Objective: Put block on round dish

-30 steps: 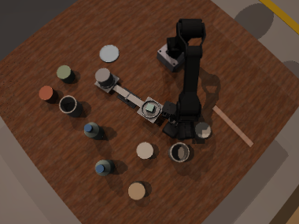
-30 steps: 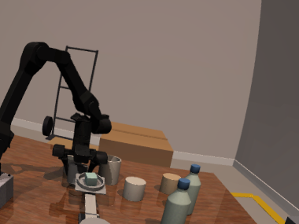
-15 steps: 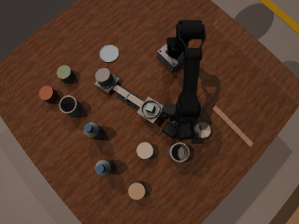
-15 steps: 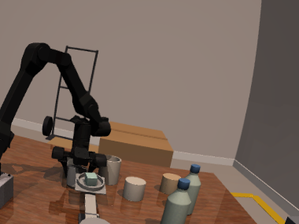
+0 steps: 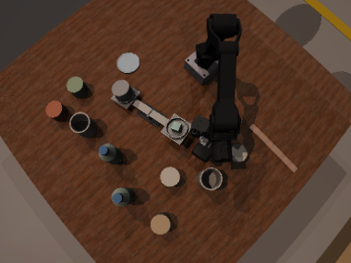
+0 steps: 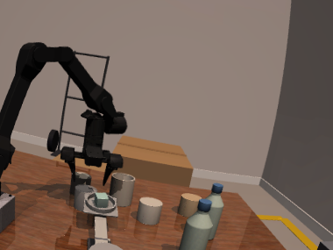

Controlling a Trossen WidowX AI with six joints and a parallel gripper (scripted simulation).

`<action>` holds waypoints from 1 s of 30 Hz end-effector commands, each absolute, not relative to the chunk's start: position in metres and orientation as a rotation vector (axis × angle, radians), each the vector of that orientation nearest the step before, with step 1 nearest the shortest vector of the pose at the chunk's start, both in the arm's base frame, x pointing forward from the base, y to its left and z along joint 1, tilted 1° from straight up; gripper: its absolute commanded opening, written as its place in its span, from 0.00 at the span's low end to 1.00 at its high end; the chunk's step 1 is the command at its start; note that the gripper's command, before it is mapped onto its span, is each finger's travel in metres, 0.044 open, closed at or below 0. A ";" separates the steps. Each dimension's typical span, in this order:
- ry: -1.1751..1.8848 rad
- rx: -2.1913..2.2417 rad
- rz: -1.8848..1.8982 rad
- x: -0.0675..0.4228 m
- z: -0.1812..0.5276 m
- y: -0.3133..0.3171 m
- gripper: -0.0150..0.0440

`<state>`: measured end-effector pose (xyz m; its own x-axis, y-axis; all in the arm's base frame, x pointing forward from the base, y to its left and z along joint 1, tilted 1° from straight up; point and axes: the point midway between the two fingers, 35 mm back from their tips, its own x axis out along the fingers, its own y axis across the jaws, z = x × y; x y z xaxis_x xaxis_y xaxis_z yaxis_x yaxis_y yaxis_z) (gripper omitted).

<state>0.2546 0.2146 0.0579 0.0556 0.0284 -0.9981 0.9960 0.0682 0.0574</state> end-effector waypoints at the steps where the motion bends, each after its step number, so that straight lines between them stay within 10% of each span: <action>1: 1.221 1.187 -1.121 0.253 0.059 0.210 0.96; 7: 1.271 1.077 -1.019 0.286 0.091 0.139 0.69; 30: 1.301 1.005 -0.954 0.298 0.088 0.090 0.69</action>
<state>0.2973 0.0897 0.0919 0.0466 0.0021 -0.9989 0.9549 0.2936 0.0452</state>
